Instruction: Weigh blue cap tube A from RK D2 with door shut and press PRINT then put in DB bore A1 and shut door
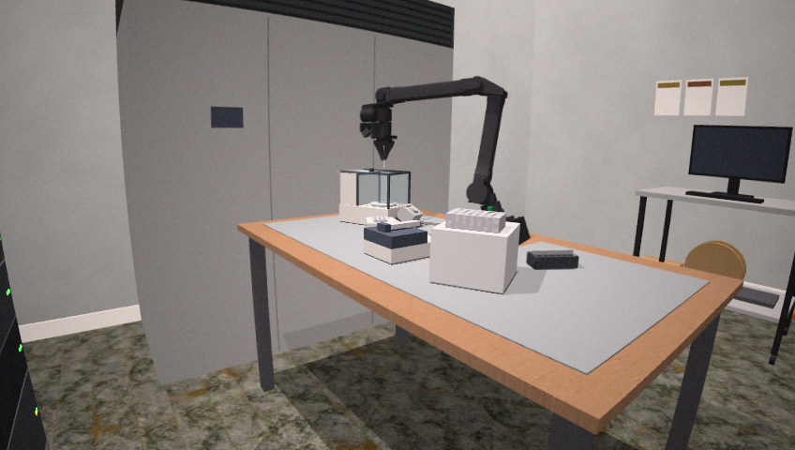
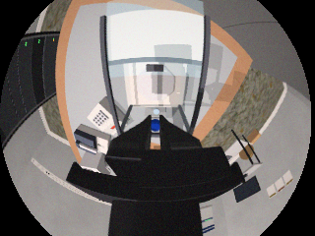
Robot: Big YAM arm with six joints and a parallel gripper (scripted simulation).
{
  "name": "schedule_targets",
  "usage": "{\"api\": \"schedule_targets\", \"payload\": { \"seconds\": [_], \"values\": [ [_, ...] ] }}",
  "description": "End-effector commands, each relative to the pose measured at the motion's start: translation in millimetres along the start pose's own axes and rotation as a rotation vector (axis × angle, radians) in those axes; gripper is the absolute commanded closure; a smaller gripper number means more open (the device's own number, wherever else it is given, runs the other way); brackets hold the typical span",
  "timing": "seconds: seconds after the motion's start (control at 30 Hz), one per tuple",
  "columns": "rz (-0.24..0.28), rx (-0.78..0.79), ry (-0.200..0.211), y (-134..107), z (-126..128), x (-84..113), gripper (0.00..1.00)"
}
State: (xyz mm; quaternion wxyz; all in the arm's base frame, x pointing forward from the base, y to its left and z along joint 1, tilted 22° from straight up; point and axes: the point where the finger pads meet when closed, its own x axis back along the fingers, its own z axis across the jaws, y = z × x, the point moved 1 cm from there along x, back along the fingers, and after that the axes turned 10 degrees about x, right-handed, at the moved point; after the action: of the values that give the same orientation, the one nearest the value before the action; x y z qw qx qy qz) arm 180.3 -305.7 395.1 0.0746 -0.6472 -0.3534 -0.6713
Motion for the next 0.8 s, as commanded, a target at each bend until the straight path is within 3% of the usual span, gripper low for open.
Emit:
{"api": "schedule_targets", "payload": {
  "seconds": [0.0,0.77],
  "values": [
    [0.006,-0.004,-0.003,4,-2,-11.3,0.91],
    [0.006,0.001,-0.003,3,-4,-43.2,0.91]
  ]
}}
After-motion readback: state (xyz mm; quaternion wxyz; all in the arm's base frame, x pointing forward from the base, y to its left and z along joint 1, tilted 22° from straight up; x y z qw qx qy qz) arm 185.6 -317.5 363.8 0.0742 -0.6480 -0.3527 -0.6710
